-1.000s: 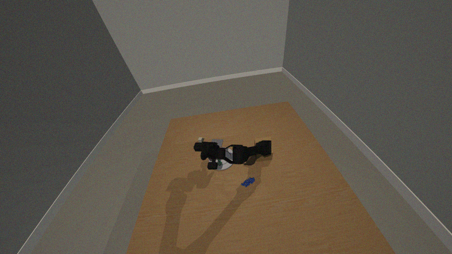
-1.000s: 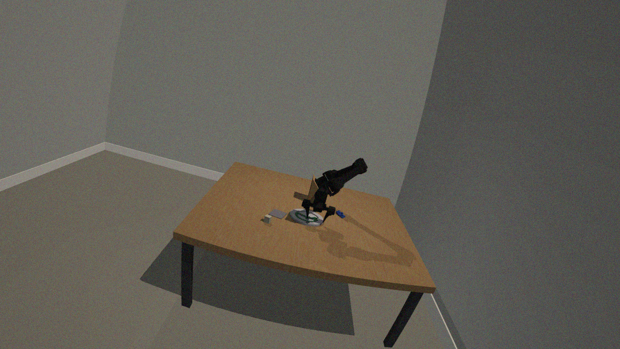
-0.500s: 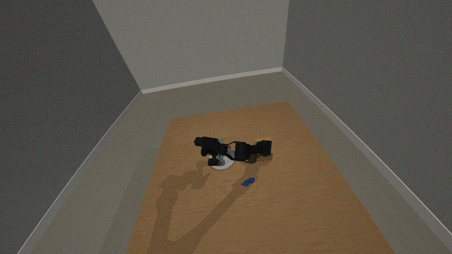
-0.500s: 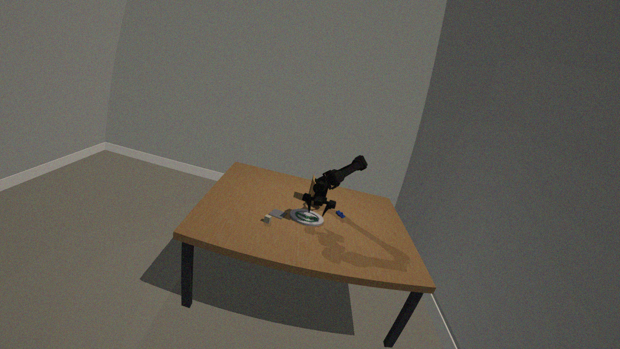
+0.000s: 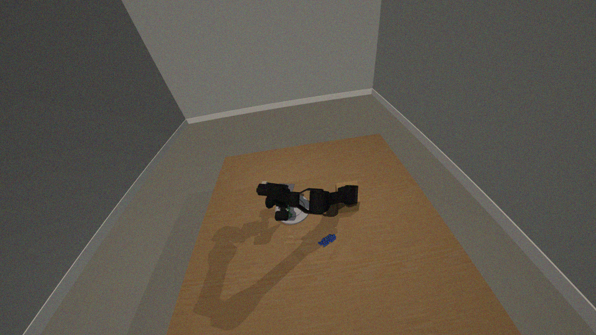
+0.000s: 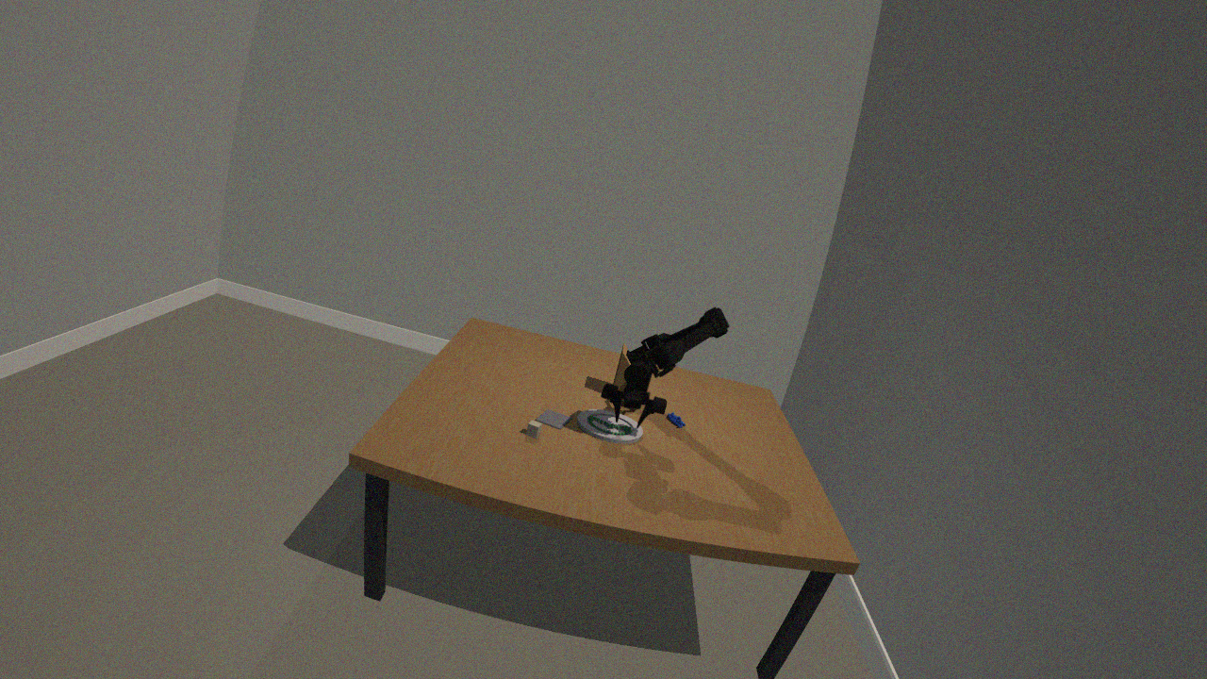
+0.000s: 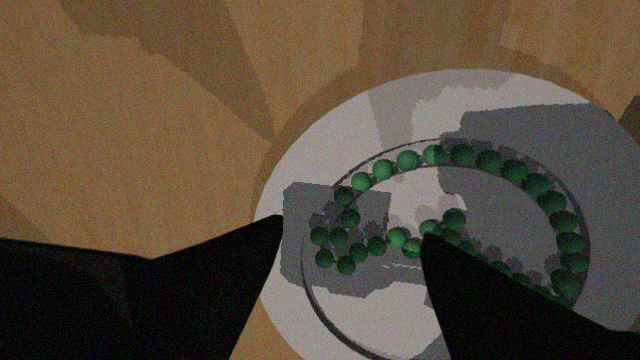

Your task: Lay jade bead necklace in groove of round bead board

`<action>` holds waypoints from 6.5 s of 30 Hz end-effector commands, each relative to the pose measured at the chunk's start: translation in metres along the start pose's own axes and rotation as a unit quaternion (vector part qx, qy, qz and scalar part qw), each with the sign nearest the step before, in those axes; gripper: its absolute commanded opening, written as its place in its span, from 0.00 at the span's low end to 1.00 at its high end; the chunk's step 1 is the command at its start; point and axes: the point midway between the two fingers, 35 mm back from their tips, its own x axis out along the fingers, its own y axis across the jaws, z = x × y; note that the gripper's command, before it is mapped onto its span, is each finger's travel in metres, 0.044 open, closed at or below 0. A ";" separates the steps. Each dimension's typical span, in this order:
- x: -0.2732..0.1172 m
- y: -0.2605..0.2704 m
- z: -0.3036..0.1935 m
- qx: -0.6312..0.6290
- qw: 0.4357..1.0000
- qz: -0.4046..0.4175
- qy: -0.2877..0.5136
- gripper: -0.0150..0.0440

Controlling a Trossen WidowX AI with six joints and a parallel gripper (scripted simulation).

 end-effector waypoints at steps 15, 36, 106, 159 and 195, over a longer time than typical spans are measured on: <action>0.018 0.001 -0.001 -0.001 1.000 0.000 0.000 0.58; 0.018 0.001 -0.001 -0.001 1.000 0.000 0.000 0.34; 0.019 0.012 -0.002 0.002 1.000 0.001 0.002 0.70; 0.011 0.010 -0.004 0.040 0.999 0.002 0.002 0.91; -0.004 -0.016 -0.014 0.567 0.824 0.000 0.000 0.46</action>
